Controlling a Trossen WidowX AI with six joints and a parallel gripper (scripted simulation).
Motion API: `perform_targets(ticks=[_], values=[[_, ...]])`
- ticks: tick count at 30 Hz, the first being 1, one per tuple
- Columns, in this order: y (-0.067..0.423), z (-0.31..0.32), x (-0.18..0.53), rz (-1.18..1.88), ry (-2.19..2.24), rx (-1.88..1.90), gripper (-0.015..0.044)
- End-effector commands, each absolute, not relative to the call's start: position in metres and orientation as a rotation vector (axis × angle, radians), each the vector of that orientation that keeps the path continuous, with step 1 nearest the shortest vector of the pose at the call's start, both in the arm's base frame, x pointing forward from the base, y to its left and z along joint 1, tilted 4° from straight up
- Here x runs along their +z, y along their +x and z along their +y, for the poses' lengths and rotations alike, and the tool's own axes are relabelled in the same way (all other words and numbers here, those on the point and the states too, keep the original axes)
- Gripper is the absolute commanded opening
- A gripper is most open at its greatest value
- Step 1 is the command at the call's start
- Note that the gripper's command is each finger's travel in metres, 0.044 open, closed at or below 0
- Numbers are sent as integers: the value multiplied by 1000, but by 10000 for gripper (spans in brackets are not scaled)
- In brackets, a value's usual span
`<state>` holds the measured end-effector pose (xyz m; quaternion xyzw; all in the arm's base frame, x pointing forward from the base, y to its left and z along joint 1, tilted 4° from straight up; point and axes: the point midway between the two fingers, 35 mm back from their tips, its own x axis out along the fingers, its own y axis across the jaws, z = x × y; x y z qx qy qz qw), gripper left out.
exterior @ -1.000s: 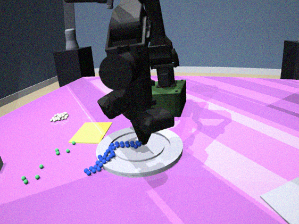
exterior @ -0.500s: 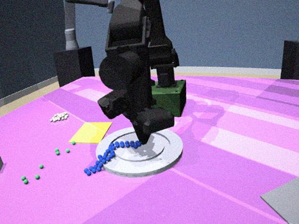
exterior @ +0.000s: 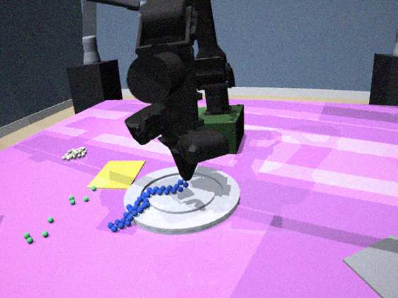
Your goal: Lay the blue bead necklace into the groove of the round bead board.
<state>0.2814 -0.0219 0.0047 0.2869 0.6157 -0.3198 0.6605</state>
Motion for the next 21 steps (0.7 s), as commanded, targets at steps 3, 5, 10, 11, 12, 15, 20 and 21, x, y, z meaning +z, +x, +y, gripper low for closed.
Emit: perform_targets(ticks=[3,5,10,11,12,15,20,21], values=[[283,-23,12,1386,652,-727,0],[286,-27,12,1386,652,-727,0],[288,-30,11,1386,652,-727,0],[288,-30,10,1386,652,-727,0],[288,-30,9,1386,652,-727,0],[289,-30,4,1386,652,-727,0],[289,-31,-5,1386,651,-727,0],[289,-31,-6,1386,651,-727,0]])
